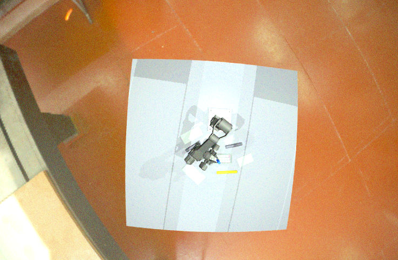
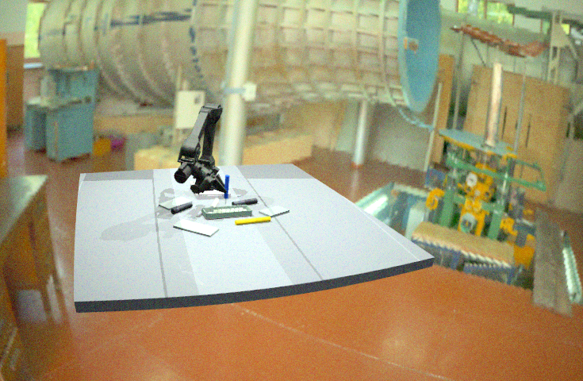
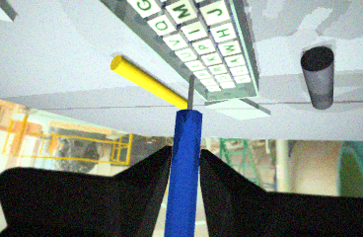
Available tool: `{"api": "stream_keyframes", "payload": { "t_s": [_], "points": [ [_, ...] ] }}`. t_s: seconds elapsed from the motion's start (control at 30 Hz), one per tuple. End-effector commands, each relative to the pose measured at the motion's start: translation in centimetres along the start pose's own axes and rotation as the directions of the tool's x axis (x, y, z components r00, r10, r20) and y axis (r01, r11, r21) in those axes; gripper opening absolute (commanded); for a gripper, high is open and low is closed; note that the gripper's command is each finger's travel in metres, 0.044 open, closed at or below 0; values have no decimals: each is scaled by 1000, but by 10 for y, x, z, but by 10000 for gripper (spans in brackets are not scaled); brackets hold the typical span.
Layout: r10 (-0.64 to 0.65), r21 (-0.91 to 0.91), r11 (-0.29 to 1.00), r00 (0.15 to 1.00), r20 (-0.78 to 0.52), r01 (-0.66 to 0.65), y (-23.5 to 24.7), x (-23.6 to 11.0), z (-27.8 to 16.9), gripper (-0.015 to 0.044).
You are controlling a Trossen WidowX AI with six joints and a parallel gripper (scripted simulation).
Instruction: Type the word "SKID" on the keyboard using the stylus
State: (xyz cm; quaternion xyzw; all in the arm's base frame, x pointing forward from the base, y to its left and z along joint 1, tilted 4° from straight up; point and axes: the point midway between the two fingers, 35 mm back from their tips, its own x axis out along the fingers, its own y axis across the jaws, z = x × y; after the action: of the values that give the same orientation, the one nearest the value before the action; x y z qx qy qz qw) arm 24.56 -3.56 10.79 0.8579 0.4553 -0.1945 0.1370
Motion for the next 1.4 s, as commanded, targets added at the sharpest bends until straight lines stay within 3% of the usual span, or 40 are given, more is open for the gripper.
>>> {"api": "stream_keyframes", "payload": {
  "t_s": [0.0,0.53,1.1,1.2,1.37],
  "points": [
    [-5,7,1000,1000,7,5,-7,9,-4,0],
    [-3,5,1000,1000,-15,3,-36,46,-35,0],
    [-4,5,1000,1000,-15,5,-38,57,-18,0],
    [-4,5,1000,1000,-15,5,-37,58,-16,79],
    [-4,5,1000,1000,-15,5,-36,59,-13,81]
  ]
}}
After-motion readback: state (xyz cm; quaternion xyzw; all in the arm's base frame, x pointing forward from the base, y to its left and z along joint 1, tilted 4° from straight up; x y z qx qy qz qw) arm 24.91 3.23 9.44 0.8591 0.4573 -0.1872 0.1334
